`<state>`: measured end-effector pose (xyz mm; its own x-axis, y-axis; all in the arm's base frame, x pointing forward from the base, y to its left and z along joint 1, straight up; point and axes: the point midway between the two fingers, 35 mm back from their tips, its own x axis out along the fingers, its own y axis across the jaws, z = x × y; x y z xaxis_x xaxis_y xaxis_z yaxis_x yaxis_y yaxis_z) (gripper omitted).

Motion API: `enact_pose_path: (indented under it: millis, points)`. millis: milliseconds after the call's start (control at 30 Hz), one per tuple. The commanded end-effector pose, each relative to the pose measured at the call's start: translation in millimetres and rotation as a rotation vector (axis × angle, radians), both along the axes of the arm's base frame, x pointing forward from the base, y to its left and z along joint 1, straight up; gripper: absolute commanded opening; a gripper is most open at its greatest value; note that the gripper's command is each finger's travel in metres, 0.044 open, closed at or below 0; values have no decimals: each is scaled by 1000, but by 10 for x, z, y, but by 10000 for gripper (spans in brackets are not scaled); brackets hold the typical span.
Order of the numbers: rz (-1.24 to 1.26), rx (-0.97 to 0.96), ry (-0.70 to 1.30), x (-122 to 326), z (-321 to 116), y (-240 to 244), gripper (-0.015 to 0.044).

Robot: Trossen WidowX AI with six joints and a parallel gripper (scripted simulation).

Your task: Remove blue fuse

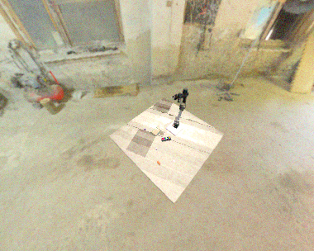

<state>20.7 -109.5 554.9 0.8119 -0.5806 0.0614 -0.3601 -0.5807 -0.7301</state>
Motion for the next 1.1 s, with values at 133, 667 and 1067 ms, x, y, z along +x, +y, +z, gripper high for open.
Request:
enact_pose_path:
  millis: [133, 667, 1067]
  points:
    - [61, 261, -81, 477, -114, 166, 74]
    - [32, 1091, -262, 1695, -791, 595, 74]
    - [-173, 1584, -383, 2246, -1397, 809, 74]
